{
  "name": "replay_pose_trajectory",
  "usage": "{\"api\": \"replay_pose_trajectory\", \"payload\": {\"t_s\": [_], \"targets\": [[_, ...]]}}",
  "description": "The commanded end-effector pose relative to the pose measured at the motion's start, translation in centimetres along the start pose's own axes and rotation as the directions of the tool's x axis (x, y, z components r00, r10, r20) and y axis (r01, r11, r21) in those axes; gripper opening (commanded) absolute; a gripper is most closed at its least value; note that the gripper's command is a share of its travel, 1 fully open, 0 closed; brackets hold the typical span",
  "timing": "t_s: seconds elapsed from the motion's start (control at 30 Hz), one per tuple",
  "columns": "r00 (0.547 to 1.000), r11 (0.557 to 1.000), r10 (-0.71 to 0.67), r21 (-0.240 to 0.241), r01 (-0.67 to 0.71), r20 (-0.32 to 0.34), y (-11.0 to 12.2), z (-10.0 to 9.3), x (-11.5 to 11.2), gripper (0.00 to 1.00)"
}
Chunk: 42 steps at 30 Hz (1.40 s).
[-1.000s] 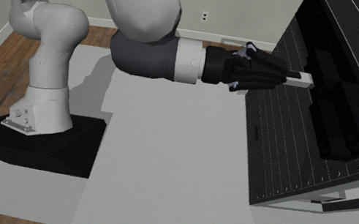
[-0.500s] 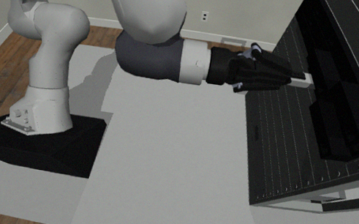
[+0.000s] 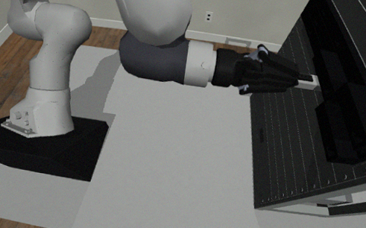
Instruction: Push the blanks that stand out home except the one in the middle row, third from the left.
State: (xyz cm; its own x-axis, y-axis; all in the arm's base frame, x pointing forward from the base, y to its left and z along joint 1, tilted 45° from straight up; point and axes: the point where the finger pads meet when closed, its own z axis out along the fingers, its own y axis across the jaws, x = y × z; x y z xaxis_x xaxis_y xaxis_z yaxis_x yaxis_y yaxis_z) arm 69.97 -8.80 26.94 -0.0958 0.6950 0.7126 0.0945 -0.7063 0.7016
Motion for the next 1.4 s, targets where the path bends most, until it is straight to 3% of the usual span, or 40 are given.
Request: {"api": "replay_pose_trajectory", "payload": {"t_s": [0.0,1.37], "targets": [[1.000,1.000,0.000,0.004,0.000,0.005,-0.23,0.02,-0.18,0.00],[1.000,1.000,0.000,0.004,0.000,0.005,-0.24,0.62,-0.11,0.00]]}}
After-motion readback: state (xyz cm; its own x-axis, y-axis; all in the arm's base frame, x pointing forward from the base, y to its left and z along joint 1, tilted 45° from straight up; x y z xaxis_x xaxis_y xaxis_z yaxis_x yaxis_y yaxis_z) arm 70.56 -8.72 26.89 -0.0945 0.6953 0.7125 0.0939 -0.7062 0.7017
